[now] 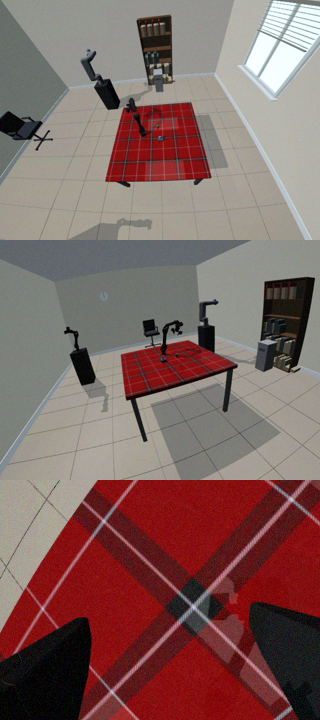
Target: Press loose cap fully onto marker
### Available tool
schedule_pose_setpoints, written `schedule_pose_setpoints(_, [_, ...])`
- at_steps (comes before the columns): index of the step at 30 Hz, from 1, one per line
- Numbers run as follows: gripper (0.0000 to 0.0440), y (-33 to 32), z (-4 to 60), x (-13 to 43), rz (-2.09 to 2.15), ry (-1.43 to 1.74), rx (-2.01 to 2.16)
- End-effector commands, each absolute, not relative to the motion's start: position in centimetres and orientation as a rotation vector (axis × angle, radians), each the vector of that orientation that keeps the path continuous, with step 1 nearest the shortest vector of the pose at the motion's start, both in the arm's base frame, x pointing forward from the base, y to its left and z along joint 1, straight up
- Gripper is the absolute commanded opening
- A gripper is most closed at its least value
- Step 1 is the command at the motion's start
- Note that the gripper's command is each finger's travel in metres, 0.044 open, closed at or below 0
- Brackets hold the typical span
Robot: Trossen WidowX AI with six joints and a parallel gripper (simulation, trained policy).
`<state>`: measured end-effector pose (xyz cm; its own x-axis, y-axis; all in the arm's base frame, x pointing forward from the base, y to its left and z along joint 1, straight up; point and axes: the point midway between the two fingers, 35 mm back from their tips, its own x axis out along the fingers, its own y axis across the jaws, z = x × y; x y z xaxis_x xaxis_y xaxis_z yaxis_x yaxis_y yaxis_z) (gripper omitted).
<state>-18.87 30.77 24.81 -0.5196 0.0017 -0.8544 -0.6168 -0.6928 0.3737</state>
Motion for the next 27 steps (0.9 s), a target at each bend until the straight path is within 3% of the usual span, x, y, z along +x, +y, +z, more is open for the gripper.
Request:
schedule_pose_setpoints(1, [0.032, 31.0, 24.5, -17.9, 2.222, 0.958, -1.272])
schedule_pose_setpoints(27, [0.0323, 33.2, 23.1, -10.2, 1.995, 1.001, -1.254])
